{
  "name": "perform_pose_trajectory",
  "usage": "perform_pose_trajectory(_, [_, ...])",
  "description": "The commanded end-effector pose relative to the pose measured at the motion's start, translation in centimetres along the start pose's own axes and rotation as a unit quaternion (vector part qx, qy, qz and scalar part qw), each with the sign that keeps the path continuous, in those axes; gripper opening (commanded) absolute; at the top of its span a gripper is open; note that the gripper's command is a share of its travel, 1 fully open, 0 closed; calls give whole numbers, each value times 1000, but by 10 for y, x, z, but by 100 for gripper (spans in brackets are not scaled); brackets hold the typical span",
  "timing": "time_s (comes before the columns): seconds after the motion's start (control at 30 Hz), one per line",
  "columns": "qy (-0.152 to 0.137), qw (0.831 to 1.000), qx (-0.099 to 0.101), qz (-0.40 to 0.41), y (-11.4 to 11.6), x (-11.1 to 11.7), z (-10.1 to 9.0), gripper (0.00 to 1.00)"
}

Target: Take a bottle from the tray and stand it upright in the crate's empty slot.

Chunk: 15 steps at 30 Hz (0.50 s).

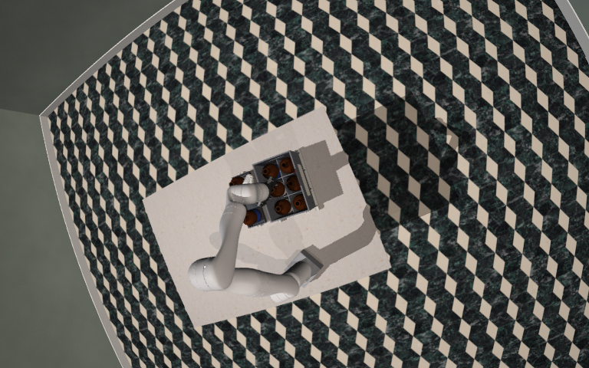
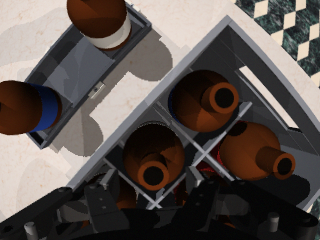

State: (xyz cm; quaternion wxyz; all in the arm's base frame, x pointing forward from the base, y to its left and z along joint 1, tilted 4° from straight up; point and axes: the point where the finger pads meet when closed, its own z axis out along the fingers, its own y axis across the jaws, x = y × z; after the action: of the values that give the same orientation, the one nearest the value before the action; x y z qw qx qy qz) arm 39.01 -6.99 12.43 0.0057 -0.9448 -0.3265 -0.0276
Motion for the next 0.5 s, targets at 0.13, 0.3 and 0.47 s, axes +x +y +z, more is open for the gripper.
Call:
perform_pose_trajectory(0.13, [5, 1000, -4, -1, 1, 3, -14, 64])
perform_pose_trajectory(0.3, [5, 1000, -4, -1, 1, 3, -27, 64])
perform_pose_trajectory(0.47, [5, 1000, -4, -1, 1, 3, -40, 64])
